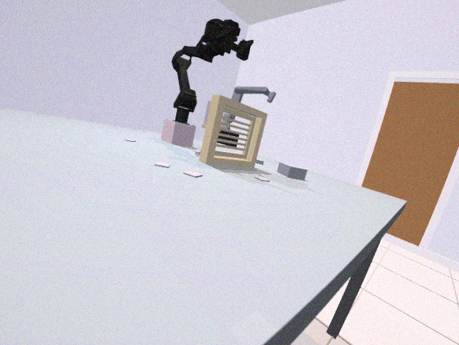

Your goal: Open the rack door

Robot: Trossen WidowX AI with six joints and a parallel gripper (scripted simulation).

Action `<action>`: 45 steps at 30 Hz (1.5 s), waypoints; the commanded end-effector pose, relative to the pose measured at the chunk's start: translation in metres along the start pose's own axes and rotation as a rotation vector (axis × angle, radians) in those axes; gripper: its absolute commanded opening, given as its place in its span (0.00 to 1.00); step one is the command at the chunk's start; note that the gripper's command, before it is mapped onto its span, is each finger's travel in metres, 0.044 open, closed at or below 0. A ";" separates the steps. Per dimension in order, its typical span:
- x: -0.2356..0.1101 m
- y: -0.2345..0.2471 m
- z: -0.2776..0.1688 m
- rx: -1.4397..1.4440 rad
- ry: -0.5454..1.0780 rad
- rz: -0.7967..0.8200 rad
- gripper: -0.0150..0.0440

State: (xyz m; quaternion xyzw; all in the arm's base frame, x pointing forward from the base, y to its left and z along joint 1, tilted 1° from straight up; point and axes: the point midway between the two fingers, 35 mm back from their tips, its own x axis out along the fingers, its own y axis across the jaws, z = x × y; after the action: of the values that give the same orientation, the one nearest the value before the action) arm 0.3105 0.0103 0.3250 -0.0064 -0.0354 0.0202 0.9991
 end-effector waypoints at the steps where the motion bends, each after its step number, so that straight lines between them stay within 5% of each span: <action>1: 0.001 0.000 -0.001 -0.001 0.005 0.000 0.89; 4: 0.008 -0.002 -0.009 -0.010 0.070 -0.005 0.75; 24: 0.046 -0.021 -0.083 -0.061 0.636 -0.024 0.75; 45: 0.034 -0.037 -0.150 -0.083 1.234 0.027 0.75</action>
State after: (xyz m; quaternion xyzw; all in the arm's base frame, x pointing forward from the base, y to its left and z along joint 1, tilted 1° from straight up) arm 0.3593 -0.0234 0.1840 -0.0527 0.5159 0.0209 0.8548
